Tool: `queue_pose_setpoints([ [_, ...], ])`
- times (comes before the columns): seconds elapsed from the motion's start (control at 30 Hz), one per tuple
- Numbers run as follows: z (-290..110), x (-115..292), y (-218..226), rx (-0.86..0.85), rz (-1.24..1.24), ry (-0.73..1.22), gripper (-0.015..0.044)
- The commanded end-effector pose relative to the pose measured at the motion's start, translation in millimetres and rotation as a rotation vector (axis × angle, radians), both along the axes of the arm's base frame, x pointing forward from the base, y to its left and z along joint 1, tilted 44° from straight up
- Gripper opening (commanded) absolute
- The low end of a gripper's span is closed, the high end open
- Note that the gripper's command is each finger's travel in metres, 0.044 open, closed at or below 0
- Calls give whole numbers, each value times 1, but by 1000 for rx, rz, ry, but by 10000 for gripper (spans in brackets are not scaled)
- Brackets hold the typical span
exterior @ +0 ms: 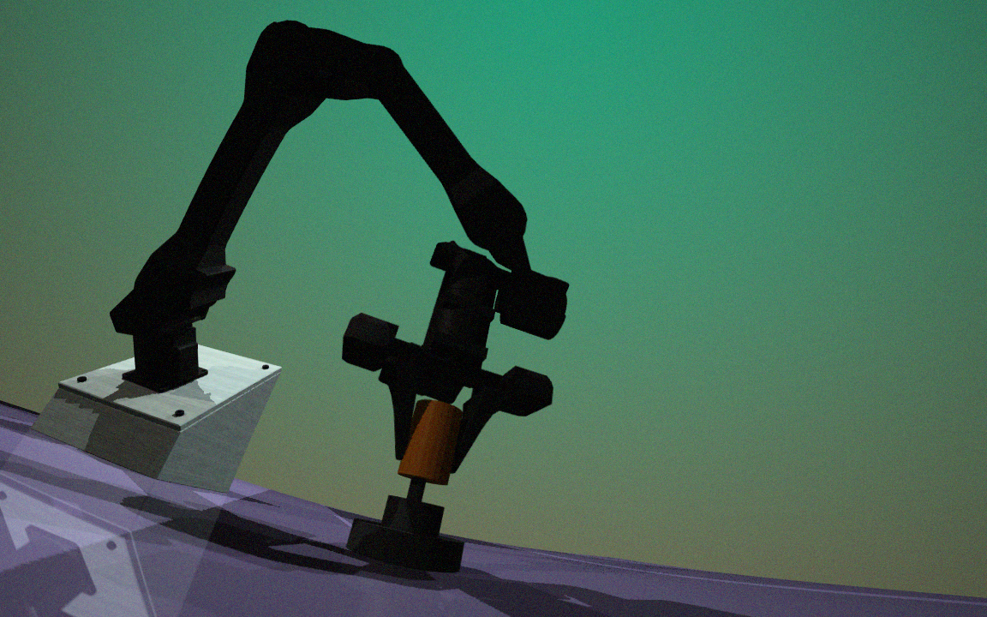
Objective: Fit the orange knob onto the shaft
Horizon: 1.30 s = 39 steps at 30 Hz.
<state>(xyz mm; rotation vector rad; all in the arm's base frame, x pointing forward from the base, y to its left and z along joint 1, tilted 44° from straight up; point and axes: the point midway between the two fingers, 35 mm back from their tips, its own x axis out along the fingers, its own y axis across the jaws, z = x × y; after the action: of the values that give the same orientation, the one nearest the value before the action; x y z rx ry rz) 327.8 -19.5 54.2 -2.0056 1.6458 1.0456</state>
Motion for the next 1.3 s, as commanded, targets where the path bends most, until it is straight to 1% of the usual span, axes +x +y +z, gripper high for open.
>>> queue_pose_setpoints([
  [0.0,0,0,-1,0,2,1,0],
  [0.2,5,-1,4,1,-13,-14,0],
  [0.33,5,0,4,-2,25,23,0],
  [1.27,0,-1,0,-2,25,23,0],
])
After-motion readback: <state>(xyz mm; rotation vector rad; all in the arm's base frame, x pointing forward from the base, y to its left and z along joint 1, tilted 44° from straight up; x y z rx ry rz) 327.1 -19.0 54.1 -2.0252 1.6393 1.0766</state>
